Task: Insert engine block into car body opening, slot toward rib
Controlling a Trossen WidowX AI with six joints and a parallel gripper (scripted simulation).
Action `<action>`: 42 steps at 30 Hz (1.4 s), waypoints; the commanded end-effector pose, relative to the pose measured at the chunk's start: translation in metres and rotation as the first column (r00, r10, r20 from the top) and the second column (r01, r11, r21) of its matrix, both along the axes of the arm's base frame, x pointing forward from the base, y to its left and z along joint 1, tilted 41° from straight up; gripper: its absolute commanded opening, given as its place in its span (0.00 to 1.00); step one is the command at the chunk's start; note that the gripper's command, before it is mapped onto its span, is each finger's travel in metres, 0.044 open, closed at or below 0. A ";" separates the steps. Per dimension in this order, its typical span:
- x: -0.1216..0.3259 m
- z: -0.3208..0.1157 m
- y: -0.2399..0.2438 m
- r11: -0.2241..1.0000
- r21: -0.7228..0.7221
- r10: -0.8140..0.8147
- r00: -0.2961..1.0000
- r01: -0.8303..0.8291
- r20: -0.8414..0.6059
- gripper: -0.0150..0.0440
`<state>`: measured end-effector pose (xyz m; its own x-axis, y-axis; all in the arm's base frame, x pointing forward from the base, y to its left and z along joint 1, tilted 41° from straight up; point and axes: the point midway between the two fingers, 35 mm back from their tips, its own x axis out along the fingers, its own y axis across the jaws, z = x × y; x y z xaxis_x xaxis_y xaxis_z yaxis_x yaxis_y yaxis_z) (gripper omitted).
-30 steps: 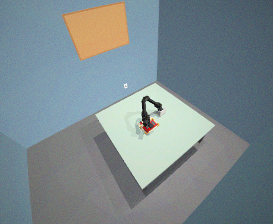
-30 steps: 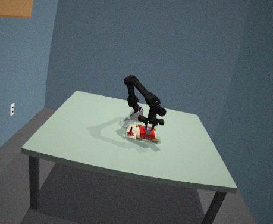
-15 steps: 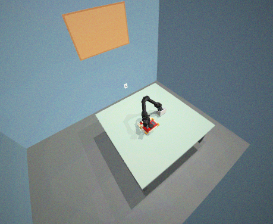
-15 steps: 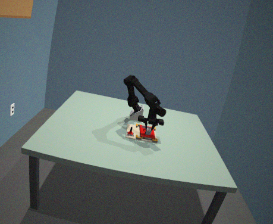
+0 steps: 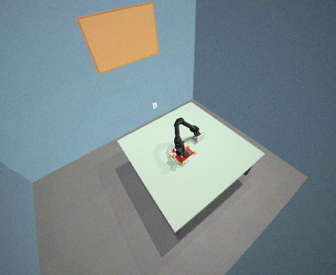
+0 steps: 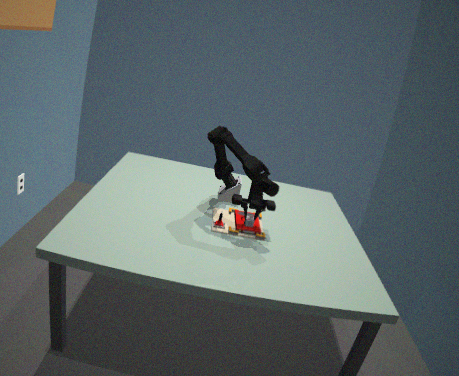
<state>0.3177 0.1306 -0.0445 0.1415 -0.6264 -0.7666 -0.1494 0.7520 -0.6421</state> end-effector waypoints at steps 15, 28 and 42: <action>0.001 -0.002 -0.003 1.000 -0.004 0.003 1.000 -0.003 0.000 0.52; 0.001 -0.004 -0.003 1.000 -0.004 0.003 1.000 -0.003 0.000 0.52; 0.000 -0.003 -0.002 1.000 -0.002 0.002 1.000 -0.002 0.001 0.88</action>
<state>0.3181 0.1282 -0.0474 0.1432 -0.6270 -0.7657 -0.1499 0.7510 -0.6430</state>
